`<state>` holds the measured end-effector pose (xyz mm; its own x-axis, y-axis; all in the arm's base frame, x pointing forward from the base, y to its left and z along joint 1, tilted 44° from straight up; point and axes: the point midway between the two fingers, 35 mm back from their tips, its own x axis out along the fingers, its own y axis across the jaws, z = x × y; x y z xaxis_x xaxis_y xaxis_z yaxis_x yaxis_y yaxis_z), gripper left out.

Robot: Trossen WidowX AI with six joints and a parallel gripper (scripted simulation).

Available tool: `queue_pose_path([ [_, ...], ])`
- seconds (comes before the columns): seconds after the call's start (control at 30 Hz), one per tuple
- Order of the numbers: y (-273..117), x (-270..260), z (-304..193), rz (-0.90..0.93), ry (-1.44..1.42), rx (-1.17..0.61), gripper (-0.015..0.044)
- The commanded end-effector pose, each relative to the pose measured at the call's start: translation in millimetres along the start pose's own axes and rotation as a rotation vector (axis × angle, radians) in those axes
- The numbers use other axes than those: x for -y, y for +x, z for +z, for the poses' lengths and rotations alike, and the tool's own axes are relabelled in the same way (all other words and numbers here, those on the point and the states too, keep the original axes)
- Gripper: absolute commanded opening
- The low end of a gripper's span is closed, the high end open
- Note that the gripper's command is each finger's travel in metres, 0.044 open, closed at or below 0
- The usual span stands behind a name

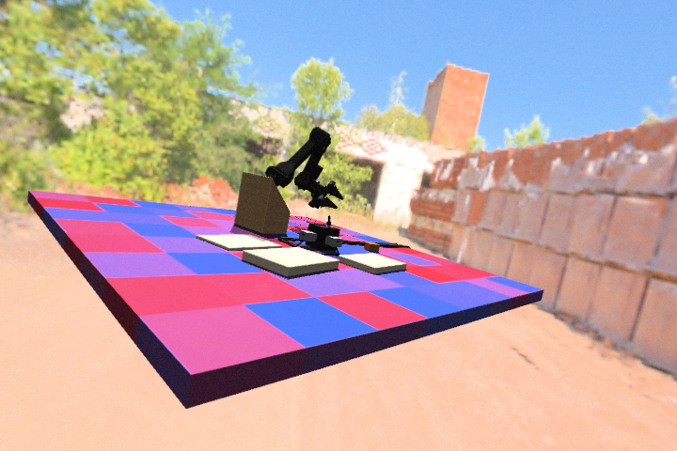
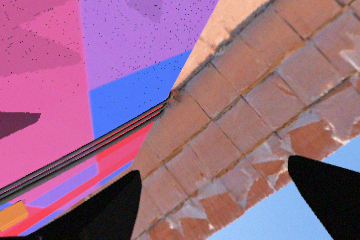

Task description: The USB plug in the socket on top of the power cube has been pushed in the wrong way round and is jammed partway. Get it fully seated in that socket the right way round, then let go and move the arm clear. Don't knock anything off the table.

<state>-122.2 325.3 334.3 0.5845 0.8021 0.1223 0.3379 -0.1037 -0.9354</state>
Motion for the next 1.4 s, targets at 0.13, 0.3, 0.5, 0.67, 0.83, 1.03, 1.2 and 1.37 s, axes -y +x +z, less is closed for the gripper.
queue_pose_path([
  [0.13,25,-2,-1,-0.024,-0.039,-0.027,0.0440],
  [0.3,92,-19,-20,-0.029,-0.135,-0.095,0.0440],
  [0.5,172,-61,-63,0.039,-0.239,-0.134,0.0440],
  [0.67,221,-113,-110,0.160,-0.291,-0.124,0.0440],
  [0.83,247,-163,-161,0.297,-0.245,-0.102,0.0440],
  [1.03,253,-256,-223,0.570,-0.179,-0.044,0.0440],
  [1.2,225,-333,-273,0.829,-0.052,0.012,0.0440],
  [1.37,169,-393,-314,1.087,0.215,0.076,0.0440],
])
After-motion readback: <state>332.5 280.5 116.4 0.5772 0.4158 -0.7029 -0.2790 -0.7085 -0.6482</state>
